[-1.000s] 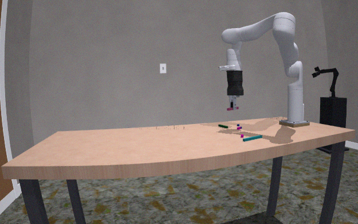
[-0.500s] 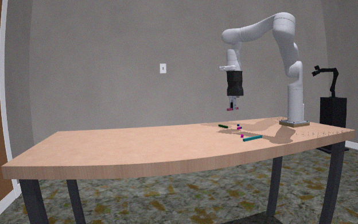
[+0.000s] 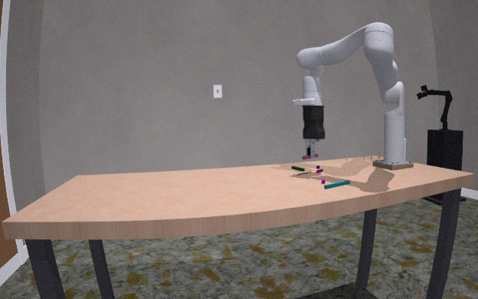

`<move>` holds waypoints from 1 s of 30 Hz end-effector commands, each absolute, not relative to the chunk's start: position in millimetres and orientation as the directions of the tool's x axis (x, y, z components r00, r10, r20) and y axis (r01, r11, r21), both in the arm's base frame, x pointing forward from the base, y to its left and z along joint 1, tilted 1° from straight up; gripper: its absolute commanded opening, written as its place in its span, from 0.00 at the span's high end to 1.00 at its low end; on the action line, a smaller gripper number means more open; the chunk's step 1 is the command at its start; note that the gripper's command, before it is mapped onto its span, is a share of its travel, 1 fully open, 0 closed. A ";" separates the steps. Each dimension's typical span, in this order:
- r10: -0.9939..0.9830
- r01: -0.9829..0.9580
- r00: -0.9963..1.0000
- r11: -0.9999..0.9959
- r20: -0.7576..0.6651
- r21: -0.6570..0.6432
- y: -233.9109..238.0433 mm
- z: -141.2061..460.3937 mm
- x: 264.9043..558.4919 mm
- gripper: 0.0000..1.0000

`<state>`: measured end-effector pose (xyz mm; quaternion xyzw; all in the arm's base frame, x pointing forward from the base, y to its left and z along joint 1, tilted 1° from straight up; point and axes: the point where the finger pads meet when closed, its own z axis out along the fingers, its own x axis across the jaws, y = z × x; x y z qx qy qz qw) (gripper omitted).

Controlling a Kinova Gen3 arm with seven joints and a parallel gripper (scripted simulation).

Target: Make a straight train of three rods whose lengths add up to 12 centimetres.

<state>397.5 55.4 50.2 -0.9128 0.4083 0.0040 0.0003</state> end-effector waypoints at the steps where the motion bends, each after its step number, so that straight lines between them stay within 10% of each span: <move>1: -0.748 -0.748 0.663 -0.663 -0.008 0.016 52.8 36.1 394.3 0.76; 30: -0.748 -0.748 0.663 -0.663 -0.008 0.016 52.9 2.7 394.0 0.76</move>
